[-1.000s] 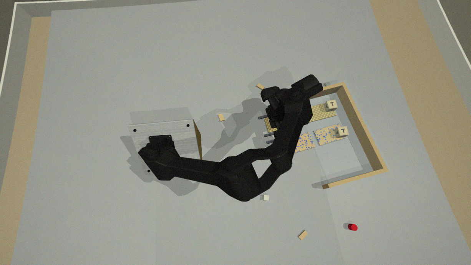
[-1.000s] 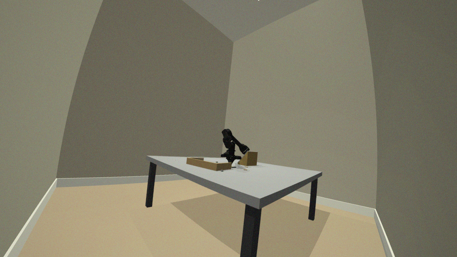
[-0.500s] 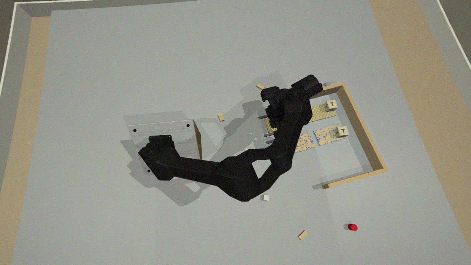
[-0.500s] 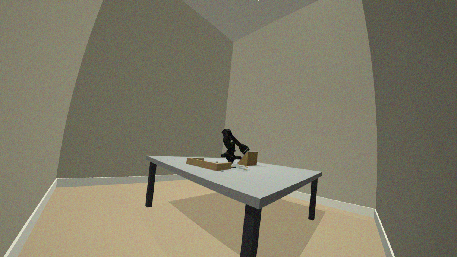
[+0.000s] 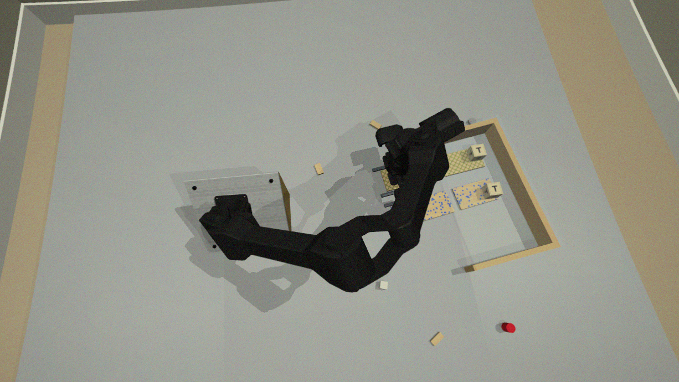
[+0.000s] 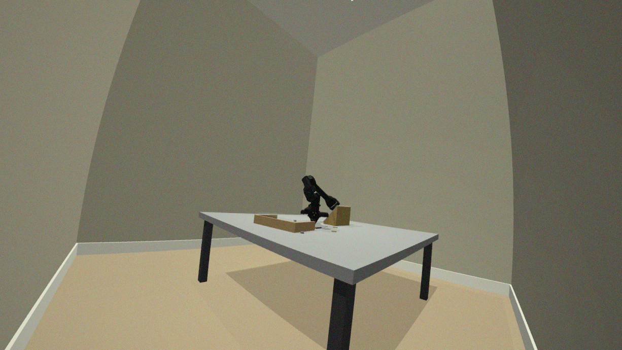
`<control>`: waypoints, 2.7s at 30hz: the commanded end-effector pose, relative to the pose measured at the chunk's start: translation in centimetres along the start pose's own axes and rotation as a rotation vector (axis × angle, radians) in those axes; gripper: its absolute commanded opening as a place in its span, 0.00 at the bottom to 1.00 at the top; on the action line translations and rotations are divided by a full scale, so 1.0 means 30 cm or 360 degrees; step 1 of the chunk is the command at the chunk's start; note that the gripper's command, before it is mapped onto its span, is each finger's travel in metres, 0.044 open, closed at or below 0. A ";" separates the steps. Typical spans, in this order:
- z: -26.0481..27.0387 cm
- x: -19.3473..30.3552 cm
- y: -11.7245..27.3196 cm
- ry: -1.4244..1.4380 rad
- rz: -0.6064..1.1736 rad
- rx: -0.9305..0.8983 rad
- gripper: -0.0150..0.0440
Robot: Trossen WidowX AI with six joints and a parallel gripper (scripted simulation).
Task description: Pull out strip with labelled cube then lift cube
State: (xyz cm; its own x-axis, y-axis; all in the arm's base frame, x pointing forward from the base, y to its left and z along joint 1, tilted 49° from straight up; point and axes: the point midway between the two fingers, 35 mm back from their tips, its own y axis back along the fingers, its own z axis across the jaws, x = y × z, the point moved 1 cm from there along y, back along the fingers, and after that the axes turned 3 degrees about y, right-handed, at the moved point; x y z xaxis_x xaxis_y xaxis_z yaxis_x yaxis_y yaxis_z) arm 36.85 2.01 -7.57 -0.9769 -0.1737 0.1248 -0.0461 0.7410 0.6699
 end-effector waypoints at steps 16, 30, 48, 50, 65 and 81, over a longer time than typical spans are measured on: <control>0.006 0.108 -0.010 0.0014 0.0015 0.0009 0.25; 0.009 0.178 -0.012 0.0015 0.0016 0.0008 0.25; 0.012 0.269 -0.014 0.0017 0.0018 0.0008 0.25; 0.013 0.279 -0.014 0.0017 0.0018 0.0008 0.25; 0.015 0.353 -0.014 0.0018 0.0019 0.0008 0.25; 0.018 0.435 -0.013 0.0020 0.0020 0.0008 0.25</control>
State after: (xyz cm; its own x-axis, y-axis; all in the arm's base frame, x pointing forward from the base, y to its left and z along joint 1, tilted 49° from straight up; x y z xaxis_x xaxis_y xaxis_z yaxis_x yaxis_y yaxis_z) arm 25.25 0.23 -6.38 -0.9758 -0.1829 0.1196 -0.0579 0.7441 0.6656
